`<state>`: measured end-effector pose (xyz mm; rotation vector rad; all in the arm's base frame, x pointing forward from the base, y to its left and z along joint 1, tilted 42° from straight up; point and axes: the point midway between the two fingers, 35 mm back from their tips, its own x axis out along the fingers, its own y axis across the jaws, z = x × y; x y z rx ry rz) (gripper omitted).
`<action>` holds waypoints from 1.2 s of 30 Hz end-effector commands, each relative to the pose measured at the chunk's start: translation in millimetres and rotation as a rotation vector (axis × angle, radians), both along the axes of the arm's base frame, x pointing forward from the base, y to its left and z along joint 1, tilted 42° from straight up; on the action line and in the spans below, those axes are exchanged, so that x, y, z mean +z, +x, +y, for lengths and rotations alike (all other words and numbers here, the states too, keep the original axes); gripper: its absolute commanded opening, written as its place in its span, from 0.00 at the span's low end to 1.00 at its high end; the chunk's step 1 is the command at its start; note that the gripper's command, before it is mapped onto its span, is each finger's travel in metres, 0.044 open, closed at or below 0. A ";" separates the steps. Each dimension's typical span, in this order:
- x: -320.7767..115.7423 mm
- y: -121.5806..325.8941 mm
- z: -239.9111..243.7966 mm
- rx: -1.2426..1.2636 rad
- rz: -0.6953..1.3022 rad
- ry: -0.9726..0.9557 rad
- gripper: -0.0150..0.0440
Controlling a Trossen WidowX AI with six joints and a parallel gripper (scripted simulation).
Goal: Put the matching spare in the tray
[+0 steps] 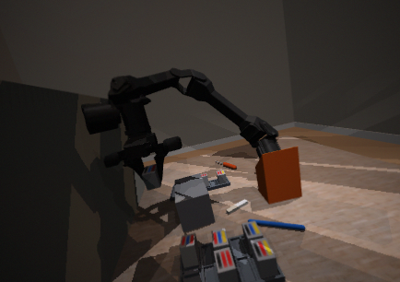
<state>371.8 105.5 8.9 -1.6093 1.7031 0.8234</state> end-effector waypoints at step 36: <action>163.4 -35.2 -209.2 0.032 0.001 -0.087 0.25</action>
